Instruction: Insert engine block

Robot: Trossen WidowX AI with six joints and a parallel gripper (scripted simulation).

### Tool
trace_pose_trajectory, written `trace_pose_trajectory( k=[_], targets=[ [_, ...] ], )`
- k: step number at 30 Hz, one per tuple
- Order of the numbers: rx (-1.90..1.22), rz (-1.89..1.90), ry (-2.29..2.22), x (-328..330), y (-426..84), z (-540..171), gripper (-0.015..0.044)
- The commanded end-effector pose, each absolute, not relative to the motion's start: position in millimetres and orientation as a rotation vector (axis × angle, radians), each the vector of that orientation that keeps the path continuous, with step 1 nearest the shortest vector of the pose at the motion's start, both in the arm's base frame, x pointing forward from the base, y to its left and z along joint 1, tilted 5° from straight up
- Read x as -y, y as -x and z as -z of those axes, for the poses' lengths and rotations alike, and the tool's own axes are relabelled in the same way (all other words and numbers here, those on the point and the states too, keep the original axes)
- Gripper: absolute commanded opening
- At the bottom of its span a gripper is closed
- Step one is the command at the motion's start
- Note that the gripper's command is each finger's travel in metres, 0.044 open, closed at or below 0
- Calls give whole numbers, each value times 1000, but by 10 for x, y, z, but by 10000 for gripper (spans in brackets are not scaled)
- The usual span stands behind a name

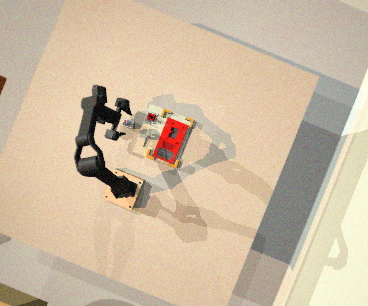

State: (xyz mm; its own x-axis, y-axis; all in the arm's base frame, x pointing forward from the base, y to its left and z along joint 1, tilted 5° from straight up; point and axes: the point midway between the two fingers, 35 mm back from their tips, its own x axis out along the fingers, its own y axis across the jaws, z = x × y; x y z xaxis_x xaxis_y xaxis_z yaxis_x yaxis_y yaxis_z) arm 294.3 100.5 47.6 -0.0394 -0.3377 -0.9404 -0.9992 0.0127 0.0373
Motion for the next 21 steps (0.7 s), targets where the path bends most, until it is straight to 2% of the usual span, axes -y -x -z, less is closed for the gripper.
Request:
trace_pose_trajectory(
  k=[1, 11, 21],
  targets=[
    [-1395, -1135, 1338, -959, -2938, -505, 440],
    [-1114, -1254, 1184, -886, -2978, -655, 440],
    [-1109, -1256, 1182, -888, -2976, -610, 440]
  ],
)
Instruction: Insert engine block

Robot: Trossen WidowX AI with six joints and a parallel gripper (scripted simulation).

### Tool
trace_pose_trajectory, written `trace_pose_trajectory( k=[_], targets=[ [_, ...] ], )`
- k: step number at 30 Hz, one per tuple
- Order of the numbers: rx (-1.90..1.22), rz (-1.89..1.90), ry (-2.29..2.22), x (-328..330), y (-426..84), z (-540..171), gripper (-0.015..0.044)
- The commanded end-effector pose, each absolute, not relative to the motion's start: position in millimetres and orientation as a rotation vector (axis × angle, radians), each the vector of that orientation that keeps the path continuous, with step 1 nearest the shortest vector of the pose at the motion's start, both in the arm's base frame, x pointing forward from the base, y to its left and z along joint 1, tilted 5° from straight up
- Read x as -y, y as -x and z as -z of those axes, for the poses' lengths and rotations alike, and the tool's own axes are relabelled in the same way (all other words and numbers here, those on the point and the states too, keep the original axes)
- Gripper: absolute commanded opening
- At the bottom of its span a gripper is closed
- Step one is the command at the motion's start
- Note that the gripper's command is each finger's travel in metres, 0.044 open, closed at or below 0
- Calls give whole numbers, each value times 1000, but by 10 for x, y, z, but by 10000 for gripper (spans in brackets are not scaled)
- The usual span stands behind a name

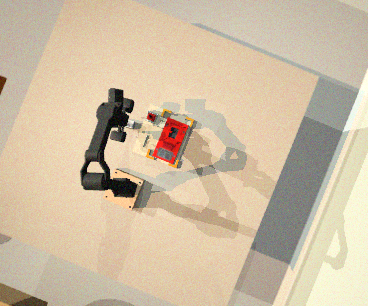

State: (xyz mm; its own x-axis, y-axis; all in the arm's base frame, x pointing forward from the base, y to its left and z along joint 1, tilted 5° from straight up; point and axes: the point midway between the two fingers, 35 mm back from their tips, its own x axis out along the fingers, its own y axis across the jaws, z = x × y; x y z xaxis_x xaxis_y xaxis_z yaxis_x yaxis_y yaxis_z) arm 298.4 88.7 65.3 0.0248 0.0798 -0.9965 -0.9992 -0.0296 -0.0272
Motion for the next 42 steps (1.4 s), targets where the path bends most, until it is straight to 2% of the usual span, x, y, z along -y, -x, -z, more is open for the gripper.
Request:
trace_pose_trajectory(
  k=[1, 25, 37, 42],
  targets=[
    [-1109, -1256, 1182, -893, -2977, -556, 440],
    [-1109, -1256, 1181, -921, -2982, -238, 440],
    [-1109, -1256, 1181, -921, -2982, -238, 125],
    [-1109, -1256, 1181, -921, -2982, -238, 92]
  ],
)
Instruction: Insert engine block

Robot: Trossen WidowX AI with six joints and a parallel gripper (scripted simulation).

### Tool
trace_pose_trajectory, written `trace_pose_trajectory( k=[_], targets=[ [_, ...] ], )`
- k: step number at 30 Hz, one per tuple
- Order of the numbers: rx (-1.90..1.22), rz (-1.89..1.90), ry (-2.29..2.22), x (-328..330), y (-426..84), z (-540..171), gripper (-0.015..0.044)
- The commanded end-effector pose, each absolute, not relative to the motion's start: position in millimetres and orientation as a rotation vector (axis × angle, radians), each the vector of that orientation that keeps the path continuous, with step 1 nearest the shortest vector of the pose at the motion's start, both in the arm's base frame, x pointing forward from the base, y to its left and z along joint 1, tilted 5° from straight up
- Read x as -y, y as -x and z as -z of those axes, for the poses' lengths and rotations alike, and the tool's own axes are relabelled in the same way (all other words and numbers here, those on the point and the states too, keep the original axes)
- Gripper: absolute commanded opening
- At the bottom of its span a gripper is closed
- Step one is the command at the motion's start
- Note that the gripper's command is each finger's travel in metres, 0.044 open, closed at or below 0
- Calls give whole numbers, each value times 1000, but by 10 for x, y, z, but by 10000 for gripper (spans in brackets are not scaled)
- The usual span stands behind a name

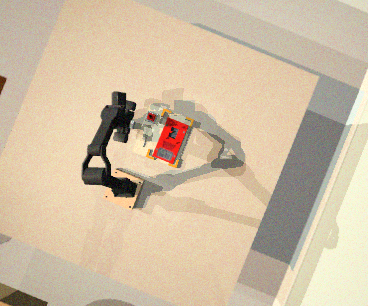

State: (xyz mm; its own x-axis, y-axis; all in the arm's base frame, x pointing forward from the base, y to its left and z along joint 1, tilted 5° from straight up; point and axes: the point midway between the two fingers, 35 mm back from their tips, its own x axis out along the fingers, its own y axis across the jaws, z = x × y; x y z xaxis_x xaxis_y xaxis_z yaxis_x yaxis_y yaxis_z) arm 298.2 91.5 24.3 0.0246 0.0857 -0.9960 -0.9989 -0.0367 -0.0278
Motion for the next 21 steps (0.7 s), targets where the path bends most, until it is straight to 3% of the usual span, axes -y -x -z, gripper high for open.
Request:
trace_pose_trajectory(
  k=[1, 5, 21],
  targets=[
    [-1109, -1256, 1181, -921, -2982, -238, 85],
    [-1108, -1256, 1182, -919, -2991, -282, 0],
    [-1108, -1255, 1182, -891, -3043, -773, 0]
  ],
)
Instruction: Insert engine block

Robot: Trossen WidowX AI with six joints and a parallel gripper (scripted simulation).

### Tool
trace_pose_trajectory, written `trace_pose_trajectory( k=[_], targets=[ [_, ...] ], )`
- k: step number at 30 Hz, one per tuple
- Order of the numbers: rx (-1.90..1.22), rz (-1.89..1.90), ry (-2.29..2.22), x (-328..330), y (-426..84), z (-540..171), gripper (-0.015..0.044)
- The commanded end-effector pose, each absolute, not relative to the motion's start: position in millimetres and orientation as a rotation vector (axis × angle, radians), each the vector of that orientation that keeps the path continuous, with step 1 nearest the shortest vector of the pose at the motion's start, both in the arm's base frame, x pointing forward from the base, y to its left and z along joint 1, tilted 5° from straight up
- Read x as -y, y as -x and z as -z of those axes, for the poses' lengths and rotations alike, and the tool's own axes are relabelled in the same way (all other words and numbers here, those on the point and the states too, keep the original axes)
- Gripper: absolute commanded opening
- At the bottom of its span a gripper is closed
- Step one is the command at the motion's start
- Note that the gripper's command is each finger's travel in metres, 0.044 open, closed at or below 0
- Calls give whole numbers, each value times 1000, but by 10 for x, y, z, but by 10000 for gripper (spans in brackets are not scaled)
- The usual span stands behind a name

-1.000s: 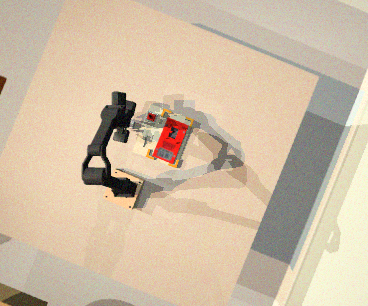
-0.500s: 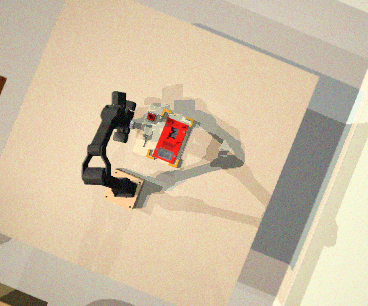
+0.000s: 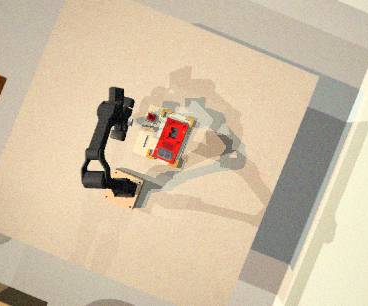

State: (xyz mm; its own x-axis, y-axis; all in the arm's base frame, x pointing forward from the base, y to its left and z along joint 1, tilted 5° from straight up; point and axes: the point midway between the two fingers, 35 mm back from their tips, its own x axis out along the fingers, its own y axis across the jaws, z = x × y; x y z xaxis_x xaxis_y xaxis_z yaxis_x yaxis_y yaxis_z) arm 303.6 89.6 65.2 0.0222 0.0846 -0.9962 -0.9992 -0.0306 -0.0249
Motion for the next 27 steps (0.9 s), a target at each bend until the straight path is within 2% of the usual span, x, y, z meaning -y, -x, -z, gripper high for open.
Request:
trace_pose_trajectory(
  k=[1, 27],
  targets=[
    [-1108, -1255, 1182, -888, -3043, -805, 0],
    [-1116, -1245, 1172, -795, -2963, -1479, 0]
  ],
)
